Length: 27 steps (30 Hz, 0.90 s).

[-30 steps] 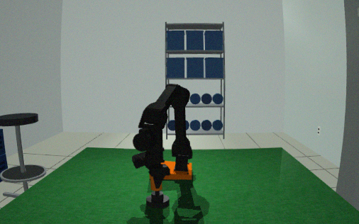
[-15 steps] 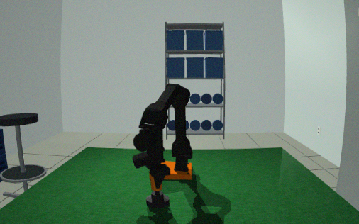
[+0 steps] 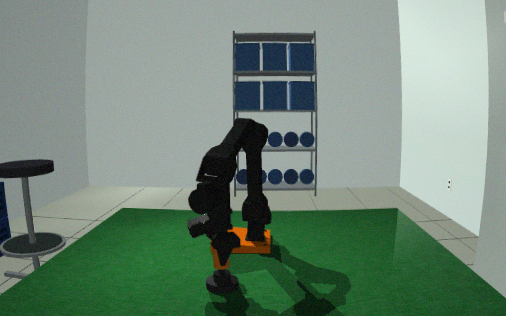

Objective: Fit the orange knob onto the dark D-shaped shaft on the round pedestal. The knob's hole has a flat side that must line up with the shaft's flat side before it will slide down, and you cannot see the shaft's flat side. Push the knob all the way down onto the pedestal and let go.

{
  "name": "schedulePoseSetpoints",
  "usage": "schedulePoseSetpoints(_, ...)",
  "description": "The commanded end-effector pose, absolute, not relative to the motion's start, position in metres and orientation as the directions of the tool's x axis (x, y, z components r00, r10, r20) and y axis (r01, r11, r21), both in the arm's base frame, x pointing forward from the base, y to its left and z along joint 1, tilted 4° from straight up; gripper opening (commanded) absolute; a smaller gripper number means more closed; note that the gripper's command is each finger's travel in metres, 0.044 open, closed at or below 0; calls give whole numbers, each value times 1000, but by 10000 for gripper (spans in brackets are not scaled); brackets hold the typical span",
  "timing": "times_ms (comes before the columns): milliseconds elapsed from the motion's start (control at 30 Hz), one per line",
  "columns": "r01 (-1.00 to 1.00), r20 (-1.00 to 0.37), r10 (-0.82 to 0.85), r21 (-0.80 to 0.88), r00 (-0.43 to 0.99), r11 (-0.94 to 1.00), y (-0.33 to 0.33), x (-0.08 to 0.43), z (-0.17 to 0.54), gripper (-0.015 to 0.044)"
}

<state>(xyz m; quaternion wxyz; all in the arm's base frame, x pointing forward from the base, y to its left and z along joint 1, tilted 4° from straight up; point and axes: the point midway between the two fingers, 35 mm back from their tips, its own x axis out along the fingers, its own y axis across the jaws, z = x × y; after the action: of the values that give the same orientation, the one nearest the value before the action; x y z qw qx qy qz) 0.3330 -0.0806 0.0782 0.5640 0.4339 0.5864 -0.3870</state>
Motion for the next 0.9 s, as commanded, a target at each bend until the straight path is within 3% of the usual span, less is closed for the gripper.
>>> schedulePoseSetpoints(0, 946, -998, 69, 35, 13, 321, -81, 334, 77, 0)
schedulePoseSetpoints(867, 939, -998, 69, 36, 13, 341, -81, 334, 76, 0)
